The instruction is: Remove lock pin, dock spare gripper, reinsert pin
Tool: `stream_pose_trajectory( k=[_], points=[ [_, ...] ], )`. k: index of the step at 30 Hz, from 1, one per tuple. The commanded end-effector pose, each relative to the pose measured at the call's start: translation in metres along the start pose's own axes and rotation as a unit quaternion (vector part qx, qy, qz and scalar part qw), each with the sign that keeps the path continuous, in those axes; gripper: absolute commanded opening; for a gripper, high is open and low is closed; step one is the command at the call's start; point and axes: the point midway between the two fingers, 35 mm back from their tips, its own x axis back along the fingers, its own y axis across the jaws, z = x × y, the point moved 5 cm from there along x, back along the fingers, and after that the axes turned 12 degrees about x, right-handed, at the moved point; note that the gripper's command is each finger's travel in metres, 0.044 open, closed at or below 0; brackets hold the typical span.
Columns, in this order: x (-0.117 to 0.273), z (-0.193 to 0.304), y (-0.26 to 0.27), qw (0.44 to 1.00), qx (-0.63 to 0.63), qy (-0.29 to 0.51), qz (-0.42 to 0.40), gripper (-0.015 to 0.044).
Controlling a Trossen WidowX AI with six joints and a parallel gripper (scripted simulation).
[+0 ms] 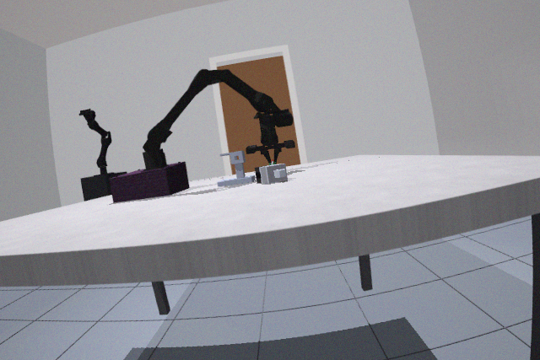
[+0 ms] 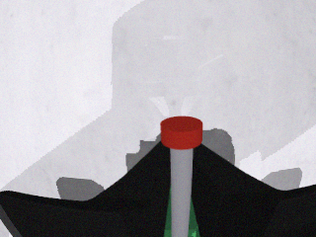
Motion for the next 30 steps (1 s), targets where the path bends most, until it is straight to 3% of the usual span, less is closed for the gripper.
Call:
stream_pose_trajectory(
  k=[1, 5, 30],
  points=[
    [0.000, 0.000, 0.000, 1.000, 0.000, 0.000, 0.000, 0.0105],
    [0.000, 0.000, 0.000, 1.000, 0.000, 0.000, 0.000, 0.0200],
    [0.060, -0.006, 0.000, 1.000, 0.003, 0.001, -0.003, 0.0200]
  ],
)
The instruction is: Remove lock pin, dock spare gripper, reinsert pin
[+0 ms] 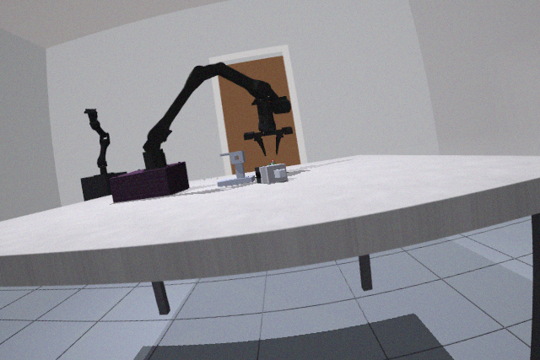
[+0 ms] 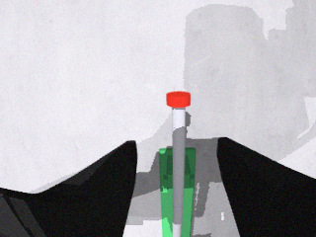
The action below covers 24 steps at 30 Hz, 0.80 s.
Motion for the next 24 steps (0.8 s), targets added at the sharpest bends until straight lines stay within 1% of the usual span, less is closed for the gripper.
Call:
stream_pose_trajectory(
  k=[1, 5, 6, 10, 12, 16, 18, 24],
  points=[
    [0.010, -0.001, 0.000, 1.000, 0.000, 0.000, 0.000, 0.0200],
    [0.022, -0.002, 0.000, 1.000, 0.001, 0.000, 0.000, 0.0200],
    [0.014, -0.001, 0.000, 1.000, 0.001, 0.000, 0.000, 0.0226],
    [0.014, -0.001, 0.000, 1.000, 0.001, 0.000, 0.000, 0.0331],
    [0.023, 0.006, 0.001, 1.000, 0.001, 0.002, 0.001, 0.0279],
    [0.073, 0.046, 0.010, 1.000, -0.001, 0.015, 0.007, 0.0180],
    [0.082, 0.053, 0.013, 1.000, -0.001, 0.018, 0.008, 0.0180],
    [0.082, 0.053, 0.013, 1.000, -0.001, 0.018, 0.008, 0.0180]
  ],
)
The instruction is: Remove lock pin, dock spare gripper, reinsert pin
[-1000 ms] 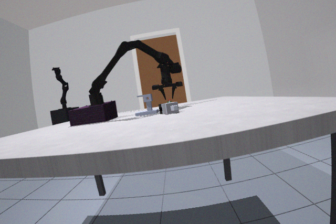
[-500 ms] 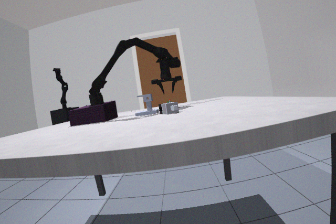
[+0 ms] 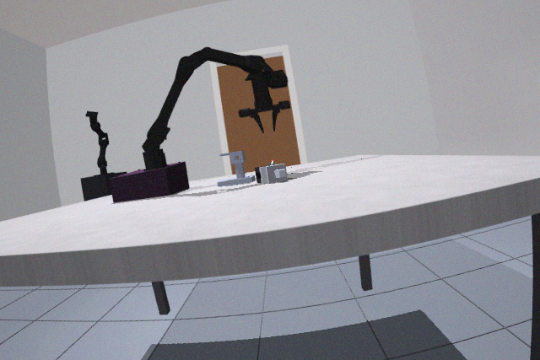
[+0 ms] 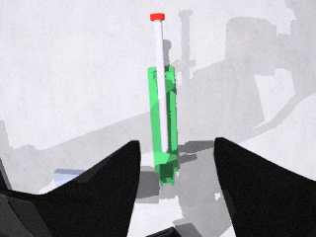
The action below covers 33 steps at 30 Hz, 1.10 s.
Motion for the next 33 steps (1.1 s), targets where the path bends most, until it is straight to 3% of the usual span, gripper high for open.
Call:
stream_pose_trajectory(
  k=[1, 9, 33],
  points=[
    [-0.006, -0.002, 0.003, 1.000, 0.007, 0.005, -0.012, 0.0180],
    [-0.073, 0.006, 0.003, 1.000, 0.007, 0.005, -0.012, 0.0180],
    [-0.108, 0.008, 0.005, 1.000, 0.007, 0.005, -0.012, 0.0180]
  ],
)
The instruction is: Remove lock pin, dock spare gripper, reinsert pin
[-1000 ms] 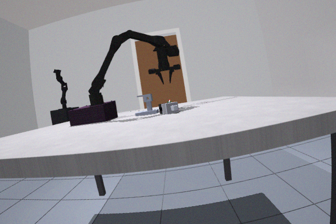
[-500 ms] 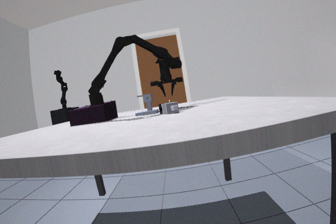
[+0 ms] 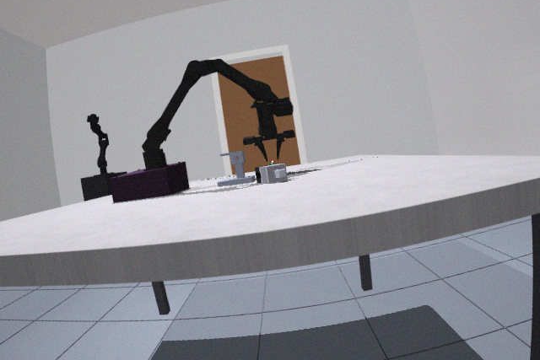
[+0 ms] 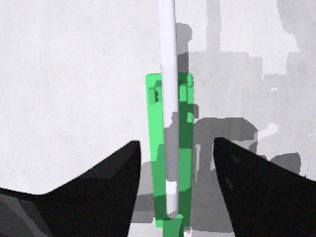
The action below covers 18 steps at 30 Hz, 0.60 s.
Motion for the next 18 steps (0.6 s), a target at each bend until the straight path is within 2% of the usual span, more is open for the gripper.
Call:
stream_pose_trajectory(
  k=[1, 18],
  points=[
    [-0.007, 0.001, 0.001, 1.000, 0.002, 0.003, 0.000, 0.0180],
    [-0.033, 0.003, 0.003, 1.000, 0.002, 0.003, -0.001, 0.0180]
  ],
)
